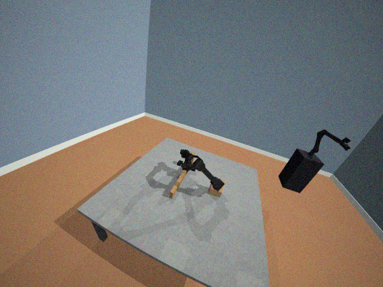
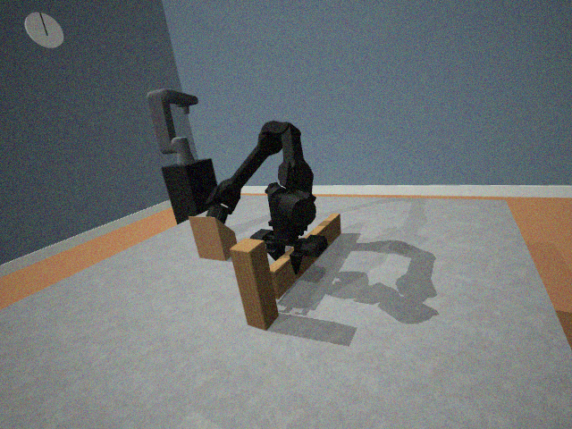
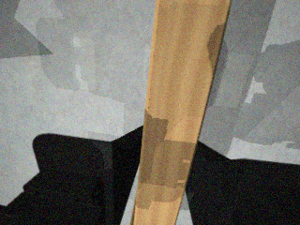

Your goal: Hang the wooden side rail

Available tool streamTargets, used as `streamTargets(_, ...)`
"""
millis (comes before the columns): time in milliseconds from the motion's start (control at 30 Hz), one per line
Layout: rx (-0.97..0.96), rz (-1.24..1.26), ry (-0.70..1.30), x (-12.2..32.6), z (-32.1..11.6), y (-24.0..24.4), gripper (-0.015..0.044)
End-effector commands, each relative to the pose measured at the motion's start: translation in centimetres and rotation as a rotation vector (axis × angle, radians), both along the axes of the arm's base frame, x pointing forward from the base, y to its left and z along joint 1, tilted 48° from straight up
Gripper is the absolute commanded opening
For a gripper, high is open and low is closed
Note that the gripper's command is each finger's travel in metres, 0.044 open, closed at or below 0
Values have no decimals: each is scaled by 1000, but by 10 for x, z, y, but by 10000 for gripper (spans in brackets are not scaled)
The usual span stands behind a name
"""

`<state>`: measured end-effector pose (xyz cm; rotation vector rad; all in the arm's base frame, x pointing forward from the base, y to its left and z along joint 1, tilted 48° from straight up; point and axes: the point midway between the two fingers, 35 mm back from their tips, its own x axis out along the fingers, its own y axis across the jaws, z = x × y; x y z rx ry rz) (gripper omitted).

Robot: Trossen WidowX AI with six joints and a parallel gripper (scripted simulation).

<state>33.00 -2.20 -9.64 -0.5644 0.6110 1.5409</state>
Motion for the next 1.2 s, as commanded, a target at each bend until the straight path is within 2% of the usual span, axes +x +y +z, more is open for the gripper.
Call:
streamTargets(0, -3, -10, -14, 3, 3, -6, 0)
streamTargets(1167, -4, -10, -14, 4, 7, -10, 0)
